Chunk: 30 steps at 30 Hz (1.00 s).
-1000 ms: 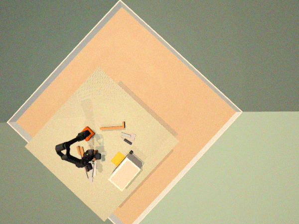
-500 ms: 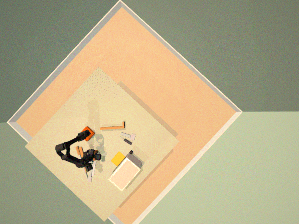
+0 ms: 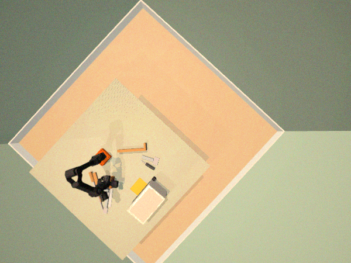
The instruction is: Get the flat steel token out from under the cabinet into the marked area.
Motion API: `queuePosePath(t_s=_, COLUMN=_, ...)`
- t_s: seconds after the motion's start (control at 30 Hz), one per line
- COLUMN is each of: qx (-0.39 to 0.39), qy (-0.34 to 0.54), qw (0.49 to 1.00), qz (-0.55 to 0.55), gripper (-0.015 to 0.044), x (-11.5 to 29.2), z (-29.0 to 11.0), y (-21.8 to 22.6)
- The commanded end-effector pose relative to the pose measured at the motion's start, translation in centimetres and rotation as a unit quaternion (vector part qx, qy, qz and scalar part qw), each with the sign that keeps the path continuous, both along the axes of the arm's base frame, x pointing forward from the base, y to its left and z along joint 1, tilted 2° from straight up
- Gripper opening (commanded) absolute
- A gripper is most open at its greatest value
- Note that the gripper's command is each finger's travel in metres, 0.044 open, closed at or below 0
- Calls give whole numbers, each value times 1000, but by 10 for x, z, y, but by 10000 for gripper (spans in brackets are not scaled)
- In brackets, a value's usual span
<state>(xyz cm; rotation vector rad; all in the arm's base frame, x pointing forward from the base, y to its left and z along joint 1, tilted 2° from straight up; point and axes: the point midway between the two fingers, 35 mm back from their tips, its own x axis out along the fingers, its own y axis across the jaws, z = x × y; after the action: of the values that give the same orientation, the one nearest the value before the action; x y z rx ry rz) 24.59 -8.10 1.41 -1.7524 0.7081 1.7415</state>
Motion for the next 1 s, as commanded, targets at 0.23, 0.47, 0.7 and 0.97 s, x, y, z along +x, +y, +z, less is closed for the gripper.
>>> queuePosePath(t_s=0.23, qx=-4, qy=-2, qw=999, qz=42, gripper=0, x=1, z=1, y=-4)
queuePosePath(t_s=0.47, qx=-5, qy=-2, qw=998, qz=65, gripper=0, x=1, z=1, y=-7)
queuePosePath(t_s=0.7, qx=-3, qy=-3, qw=996, qz=91, gripper=0, x=1, z=1, y=-7)
queuePosePath(t_s=0.97, qx=-3, qy=-4, qw=993, qz=119, gripper=0, x=1, z=1, y=-8)
